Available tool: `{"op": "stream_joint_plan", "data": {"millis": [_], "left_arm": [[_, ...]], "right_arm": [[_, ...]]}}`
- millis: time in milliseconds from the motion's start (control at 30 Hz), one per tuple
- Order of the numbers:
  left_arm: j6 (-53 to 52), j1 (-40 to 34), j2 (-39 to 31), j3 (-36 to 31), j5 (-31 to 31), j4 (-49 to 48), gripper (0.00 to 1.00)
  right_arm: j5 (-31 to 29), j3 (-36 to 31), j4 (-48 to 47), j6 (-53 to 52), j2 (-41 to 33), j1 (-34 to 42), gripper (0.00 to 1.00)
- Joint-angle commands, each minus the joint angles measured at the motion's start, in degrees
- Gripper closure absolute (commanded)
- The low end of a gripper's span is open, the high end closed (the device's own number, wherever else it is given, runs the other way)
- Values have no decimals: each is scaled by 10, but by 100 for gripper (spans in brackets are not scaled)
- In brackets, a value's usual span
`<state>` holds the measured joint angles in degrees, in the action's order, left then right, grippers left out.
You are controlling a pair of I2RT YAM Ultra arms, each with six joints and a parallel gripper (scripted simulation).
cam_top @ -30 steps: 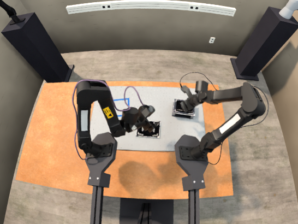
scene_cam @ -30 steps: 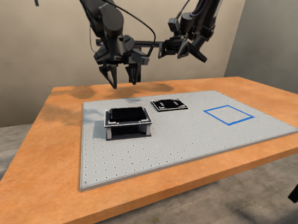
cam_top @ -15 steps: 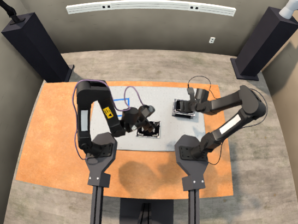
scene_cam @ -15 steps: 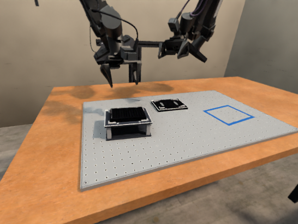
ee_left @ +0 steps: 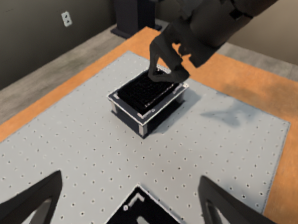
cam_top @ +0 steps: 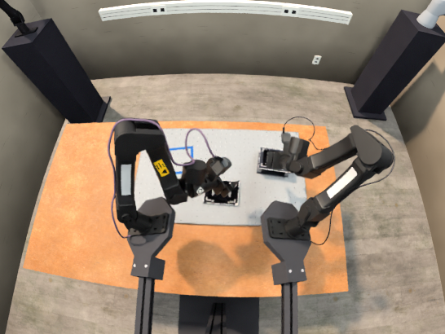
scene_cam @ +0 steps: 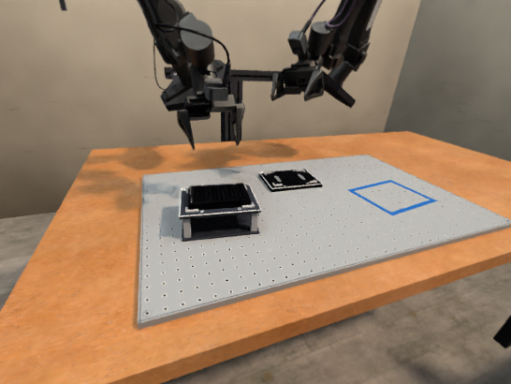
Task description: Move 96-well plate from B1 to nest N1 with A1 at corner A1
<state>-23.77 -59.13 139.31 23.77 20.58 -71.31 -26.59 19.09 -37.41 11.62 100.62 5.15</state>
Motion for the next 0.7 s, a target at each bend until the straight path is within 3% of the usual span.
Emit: {"op": "stream_joint_plan", "data": {"millis": [0,667], "left_arm": [[1,-5,1,2,0,-5,0],[1,-5,1,2,0,-5,0]], "right_arm": [[-3,-5,-28,-5,6,10,0],[-3,0,-30,-5,2,7,0]]}}
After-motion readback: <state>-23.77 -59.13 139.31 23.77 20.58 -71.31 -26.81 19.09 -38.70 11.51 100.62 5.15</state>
